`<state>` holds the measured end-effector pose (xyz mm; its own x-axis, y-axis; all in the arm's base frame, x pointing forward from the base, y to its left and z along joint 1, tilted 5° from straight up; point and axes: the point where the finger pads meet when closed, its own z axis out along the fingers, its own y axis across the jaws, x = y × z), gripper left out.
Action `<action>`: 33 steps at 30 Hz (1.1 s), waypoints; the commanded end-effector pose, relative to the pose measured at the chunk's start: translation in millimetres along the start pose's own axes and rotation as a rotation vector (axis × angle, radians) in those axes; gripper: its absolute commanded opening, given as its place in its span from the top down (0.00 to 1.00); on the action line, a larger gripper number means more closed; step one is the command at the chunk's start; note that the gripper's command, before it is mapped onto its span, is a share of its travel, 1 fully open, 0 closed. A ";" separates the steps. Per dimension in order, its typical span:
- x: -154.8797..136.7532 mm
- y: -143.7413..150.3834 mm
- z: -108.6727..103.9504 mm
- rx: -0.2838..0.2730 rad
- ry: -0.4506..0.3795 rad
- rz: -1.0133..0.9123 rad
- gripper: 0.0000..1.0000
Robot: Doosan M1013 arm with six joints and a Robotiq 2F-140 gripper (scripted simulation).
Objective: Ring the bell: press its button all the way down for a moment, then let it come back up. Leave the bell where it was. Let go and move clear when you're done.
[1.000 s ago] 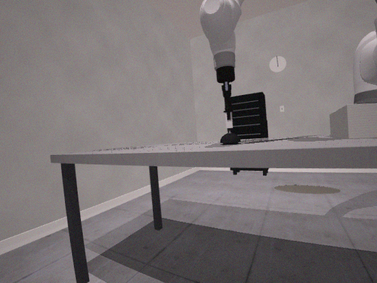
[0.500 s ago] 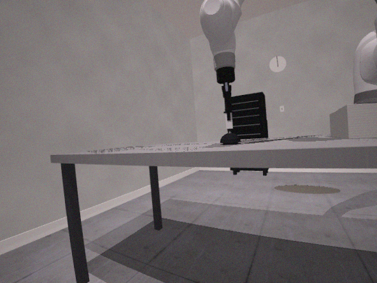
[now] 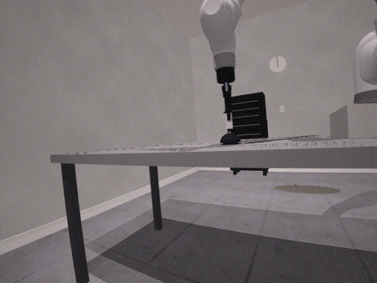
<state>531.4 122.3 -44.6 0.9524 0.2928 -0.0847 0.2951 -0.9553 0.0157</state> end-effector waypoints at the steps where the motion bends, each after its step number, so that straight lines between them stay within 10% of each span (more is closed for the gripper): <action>1: 0.0 -0.1 -0.1 0.000 0.000 0.000 1.00; 33: 0.0 -0.1 3.3 0.000 0.000 0.000 1.00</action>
